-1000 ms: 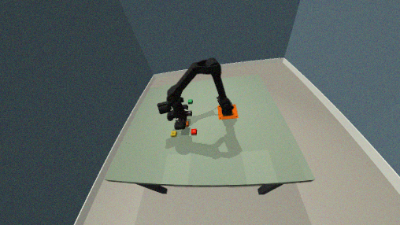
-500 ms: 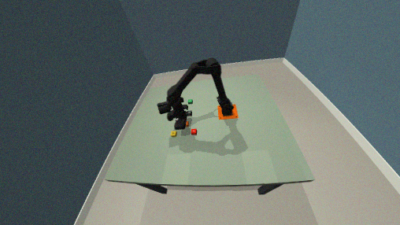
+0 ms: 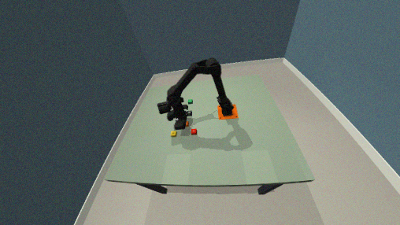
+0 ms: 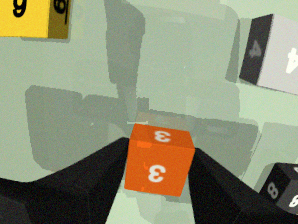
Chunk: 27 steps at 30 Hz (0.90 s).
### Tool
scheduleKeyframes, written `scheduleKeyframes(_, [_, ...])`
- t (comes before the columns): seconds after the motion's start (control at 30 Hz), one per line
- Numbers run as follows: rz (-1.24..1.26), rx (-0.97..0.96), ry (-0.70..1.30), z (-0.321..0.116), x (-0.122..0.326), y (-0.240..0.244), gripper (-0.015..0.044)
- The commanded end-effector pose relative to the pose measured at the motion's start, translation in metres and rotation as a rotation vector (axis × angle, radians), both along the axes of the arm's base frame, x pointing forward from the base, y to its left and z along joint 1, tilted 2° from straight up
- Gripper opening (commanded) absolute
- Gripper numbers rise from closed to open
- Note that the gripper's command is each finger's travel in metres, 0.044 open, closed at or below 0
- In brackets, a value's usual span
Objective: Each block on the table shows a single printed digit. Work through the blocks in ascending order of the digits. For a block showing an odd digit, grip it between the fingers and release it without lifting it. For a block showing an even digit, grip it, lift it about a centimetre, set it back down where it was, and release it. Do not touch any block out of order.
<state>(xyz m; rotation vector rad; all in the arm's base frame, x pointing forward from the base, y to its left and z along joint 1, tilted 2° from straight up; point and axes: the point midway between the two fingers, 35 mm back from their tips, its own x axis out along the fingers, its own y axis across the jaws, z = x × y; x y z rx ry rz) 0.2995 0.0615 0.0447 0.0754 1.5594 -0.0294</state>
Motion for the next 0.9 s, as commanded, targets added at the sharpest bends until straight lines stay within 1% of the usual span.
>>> scheduleKeyframes(0.0, [-0.004,-0.001,-0.001,0.0,0.0,0.0,0.0251])
scheduleKeyframes(0.17, [-0.004,-0.001,-0.001,0.0,0.0,0.0,0.0383])
scheduleKeyframes(0.2, [-0.004,-0.001,-0.001,0.0,0.0,0.0,0.04])
scheduleKeyframes(0.33, [-0.004,-0.001,-0.001,0.002,0.0,0.0,0.04])
scheduleKeyframes(0.43, [-0.004,-0.001,-0.001,0.033,0.0,-0.001,0.04])
scheduleKeyframes(0.47, [-0.004,-0.001,-0.001,0.036,0.0,-0.001,0.04])
scheduleKeyframes(0.63, [-0.004,-0.001,-0.001,0.036,0.0,-0.001,0.04])
scheduleKeyframes(0.7, [-0.004,-0.001,-0.001,0.044,0.001,-0.001,0.0348])
scheduleKeyframes(0.87, [-0.004,-0.001,-0.001,0.108,0.0,-0.003,0.0216])
